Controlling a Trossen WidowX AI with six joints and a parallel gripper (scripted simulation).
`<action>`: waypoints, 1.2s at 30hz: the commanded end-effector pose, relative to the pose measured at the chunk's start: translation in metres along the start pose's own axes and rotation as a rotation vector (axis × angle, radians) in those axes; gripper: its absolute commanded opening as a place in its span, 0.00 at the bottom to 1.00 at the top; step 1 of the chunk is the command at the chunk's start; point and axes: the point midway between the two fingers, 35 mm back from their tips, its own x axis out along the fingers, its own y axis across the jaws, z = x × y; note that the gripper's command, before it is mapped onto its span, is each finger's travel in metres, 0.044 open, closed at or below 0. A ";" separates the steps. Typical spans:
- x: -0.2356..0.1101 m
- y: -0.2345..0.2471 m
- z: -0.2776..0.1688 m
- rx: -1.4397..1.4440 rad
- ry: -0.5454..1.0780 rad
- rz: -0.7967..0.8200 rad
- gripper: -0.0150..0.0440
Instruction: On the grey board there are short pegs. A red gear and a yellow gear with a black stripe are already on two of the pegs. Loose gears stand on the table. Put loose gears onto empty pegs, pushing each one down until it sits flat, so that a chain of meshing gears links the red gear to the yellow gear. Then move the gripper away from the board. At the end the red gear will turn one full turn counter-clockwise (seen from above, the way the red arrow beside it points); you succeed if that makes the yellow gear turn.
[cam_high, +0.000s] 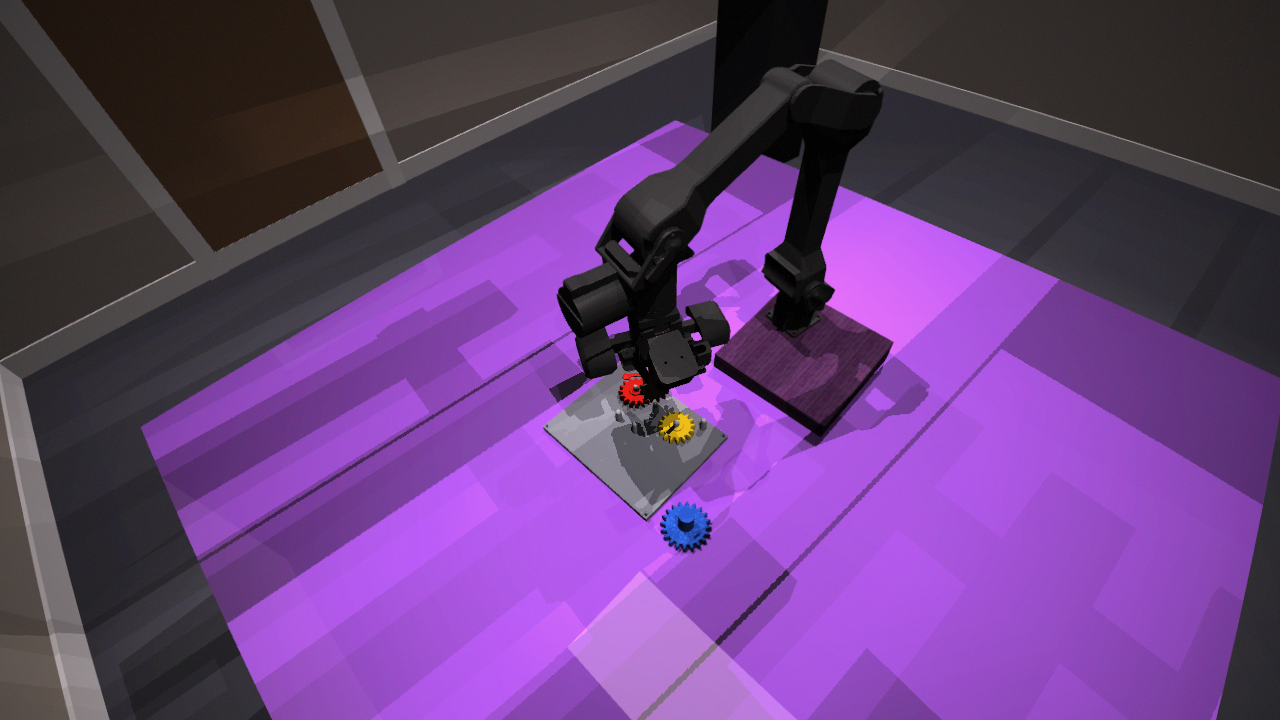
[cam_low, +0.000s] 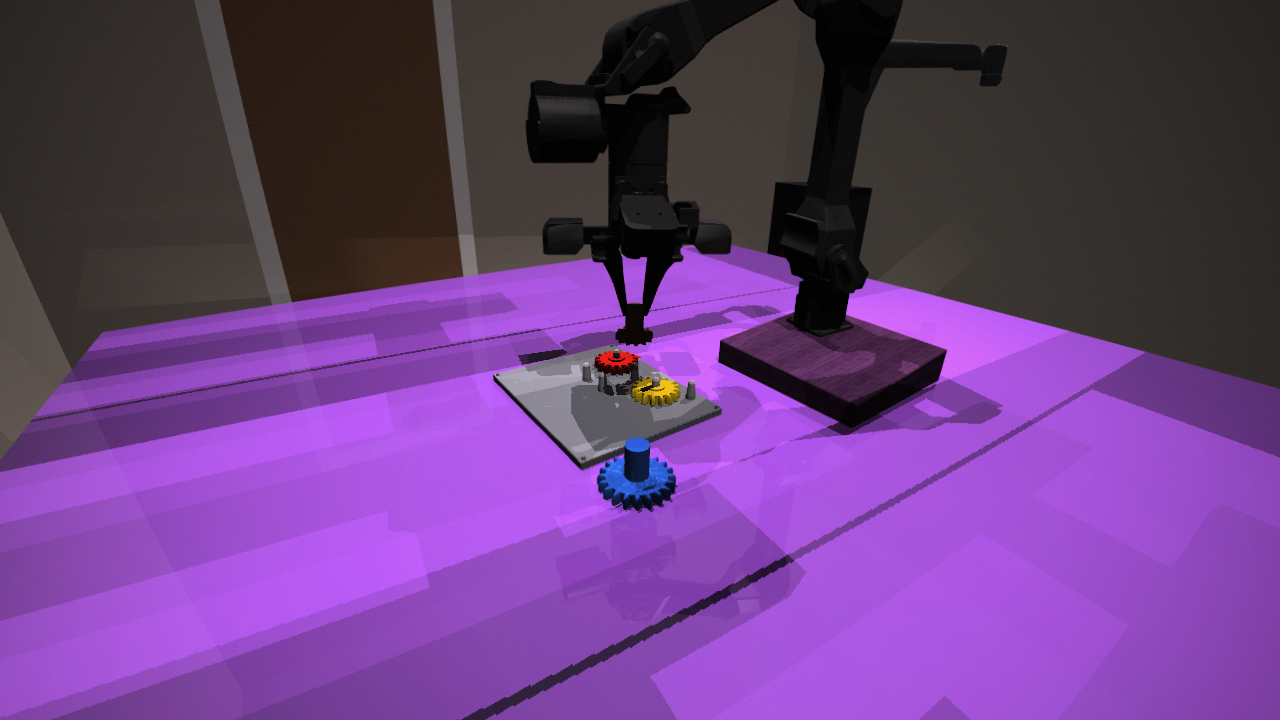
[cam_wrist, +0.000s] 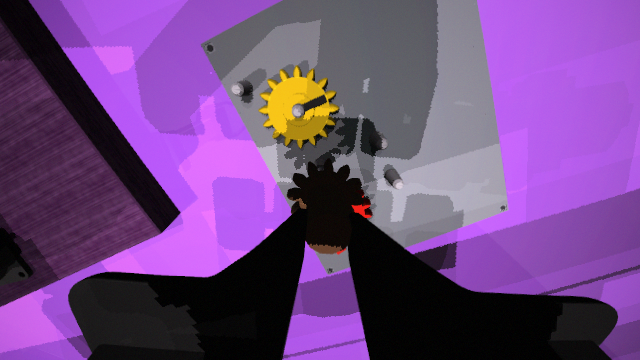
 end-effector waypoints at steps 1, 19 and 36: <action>0.003 0.001 0.000 -0.037 -0.002 0.003 0.25; 0.028 0.001 0.000 -0.156 -0.002 0.003 0.25; 0.048 0.001 0.000 0.234 -0.001 0.004 0.25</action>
